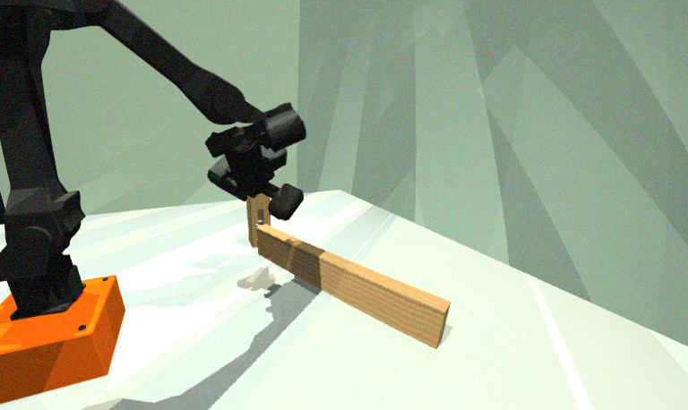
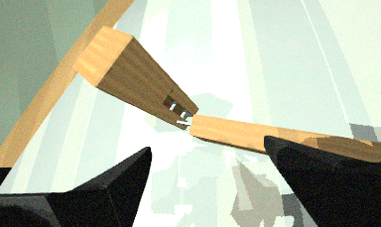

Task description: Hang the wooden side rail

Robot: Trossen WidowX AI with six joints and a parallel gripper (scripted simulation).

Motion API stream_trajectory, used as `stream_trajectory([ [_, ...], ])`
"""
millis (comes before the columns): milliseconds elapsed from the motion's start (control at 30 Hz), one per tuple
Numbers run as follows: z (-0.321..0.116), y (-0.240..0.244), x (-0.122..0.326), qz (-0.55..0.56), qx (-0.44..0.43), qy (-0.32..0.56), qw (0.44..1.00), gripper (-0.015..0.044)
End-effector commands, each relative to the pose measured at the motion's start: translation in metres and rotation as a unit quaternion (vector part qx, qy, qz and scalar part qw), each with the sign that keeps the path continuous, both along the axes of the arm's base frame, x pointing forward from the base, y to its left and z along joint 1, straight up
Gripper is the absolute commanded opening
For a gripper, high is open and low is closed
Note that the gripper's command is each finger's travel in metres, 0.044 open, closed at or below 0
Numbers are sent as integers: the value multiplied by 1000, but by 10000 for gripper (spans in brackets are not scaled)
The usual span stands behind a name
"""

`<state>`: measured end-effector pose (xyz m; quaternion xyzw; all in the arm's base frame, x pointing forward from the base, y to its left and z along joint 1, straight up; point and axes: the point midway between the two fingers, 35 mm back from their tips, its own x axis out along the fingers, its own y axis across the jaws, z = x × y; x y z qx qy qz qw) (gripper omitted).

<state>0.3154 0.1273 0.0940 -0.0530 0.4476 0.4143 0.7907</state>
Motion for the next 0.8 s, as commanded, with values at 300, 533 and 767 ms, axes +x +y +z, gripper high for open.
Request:
stream_trajectory([
  [300, 4, 3, 24, -304, -38, 237, 922, 440],
  [533, 8, 5, 32, -473, -61, 313, 822, 440],
  [767, 14, 6, 38, -630, -75, 342, 693, 440],
])
